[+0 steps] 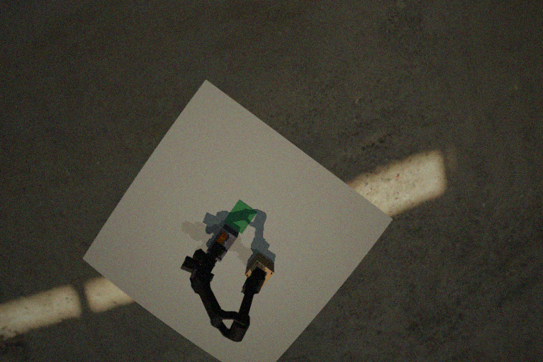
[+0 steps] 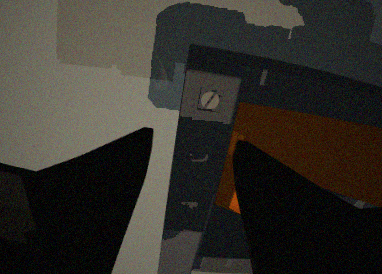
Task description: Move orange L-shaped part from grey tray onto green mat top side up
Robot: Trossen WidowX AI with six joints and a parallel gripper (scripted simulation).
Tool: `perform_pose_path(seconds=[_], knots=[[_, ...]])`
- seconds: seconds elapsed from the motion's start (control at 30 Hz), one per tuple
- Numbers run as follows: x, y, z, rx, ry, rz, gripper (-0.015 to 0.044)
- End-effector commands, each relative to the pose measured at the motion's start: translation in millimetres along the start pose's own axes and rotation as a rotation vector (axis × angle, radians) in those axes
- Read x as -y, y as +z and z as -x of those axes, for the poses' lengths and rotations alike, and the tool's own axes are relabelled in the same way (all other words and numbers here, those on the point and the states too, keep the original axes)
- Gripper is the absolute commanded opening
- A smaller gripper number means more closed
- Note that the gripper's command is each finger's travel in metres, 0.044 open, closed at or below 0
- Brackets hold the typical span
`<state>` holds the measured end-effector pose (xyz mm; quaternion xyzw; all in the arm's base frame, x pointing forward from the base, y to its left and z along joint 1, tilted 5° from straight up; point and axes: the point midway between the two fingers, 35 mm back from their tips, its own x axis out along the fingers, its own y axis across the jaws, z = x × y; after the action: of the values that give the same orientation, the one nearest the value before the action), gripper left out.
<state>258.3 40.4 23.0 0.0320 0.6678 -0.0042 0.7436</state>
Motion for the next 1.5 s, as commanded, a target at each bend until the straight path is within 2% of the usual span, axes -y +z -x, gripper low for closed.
perform_pose_path(seconds=[0.0, 0.67, 0.97, 1.1, 1.27, 1.47], knots=[[1.4, -2.2, -8.5, -0.007, -0.006, -0.004, 0.0180], [-0.4, -1.1, -12.7, -0.002, 0.003, 0.002, 0.0180], [-10.8, -2.5, -0.6, -0.007, -0.005, -0.004, 0.0180], [-8.4, 1.9, 25.4, -0.006, -0.006, -0.004, 0.0180], [0.2, -0.8, 93.1, -0.006, -0.006, -0.004, 0.0180], [0.7, -1.5, 96.4, -0.006, -0.007, -0.004, 0.0180]])
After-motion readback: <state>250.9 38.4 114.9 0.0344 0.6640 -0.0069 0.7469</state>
